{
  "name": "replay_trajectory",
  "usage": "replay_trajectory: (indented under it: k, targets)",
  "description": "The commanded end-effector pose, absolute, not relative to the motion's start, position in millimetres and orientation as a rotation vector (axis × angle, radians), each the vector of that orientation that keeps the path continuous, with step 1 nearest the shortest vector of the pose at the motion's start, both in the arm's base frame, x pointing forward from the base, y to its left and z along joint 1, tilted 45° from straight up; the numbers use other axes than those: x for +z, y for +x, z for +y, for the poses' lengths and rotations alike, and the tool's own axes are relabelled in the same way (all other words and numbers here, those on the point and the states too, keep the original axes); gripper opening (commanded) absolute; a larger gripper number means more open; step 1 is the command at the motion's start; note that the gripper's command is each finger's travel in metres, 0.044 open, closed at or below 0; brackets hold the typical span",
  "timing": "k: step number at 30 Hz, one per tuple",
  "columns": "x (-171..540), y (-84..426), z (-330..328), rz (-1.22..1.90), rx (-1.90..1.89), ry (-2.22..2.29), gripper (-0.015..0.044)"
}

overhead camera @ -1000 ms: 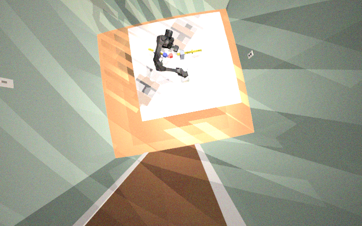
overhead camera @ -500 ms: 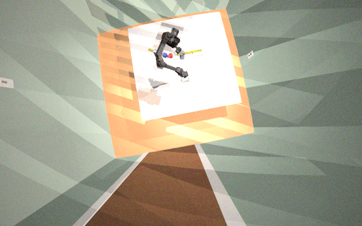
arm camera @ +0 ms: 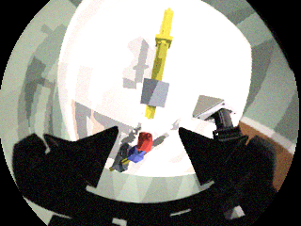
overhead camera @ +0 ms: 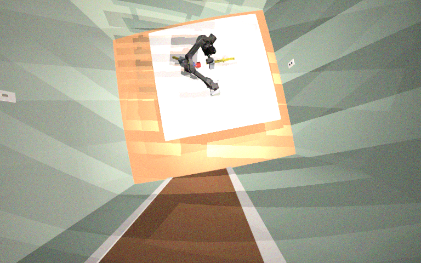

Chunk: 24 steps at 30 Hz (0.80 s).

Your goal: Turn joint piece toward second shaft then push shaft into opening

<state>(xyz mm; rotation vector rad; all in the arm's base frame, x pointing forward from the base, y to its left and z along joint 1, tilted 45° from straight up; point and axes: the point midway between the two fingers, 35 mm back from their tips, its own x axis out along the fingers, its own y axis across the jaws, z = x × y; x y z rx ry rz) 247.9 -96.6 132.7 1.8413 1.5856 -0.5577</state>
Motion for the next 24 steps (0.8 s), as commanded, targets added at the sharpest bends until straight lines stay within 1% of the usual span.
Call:
replay_trajectory:
  k: [1, 11, 24]
  targets:
    - [119.8, 247.3, -97.8, 1.621, -0.642, 1.945, 0.044]
    - [117.2, 247.3, -98.6, 1.627, -0.653, 1.958, 0.044]
    - [83.3, 255.7, -147.2, 1.595, -0.306, 1.627, 0.044]
